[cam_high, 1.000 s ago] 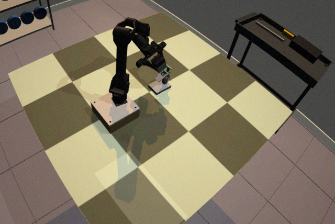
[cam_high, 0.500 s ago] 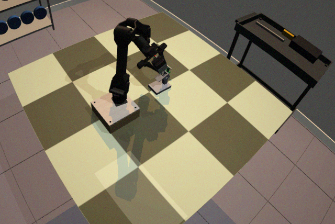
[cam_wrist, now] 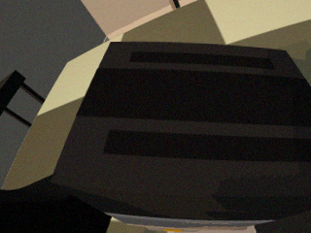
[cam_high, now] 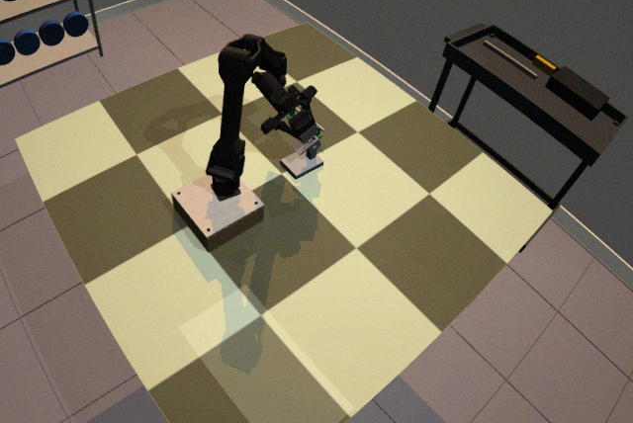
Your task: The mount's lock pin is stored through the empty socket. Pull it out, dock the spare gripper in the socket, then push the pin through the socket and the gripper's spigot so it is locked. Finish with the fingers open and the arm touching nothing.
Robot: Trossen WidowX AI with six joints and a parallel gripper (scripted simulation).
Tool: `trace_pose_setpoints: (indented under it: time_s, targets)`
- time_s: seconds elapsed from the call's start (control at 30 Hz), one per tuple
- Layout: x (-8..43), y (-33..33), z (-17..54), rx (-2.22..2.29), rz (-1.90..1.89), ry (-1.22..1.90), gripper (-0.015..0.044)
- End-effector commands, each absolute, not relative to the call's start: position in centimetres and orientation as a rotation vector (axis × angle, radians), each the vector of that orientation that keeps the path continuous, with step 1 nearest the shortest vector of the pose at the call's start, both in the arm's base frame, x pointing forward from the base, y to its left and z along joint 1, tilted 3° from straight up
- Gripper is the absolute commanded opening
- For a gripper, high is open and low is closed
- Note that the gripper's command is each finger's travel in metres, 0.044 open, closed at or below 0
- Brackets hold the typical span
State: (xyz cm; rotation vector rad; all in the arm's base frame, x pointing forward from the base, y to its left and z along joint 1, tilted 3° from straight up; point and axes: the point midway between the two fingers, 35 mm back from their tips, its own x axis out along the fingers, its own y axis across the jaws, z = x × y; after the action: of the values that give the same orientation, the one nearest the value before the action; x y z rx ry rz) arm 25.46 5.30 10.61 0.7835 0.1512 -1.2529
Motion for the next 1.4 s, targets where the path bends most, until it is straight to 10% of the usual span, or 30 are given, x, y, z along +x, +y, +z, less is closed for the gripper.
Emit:
trace_pose_setpoints:
  time_s: [0.0,1.1,1.37]
  targets:
    - [25.8,5.3,10.3,0.777,-1.245,0.144,0.0000]
    - [26.8,5.6,7.8,0.776,-1.251,0.150,0.0000]
    - [26.8,5.6,7.8,0.776,-1.251,0.150,0.0210]
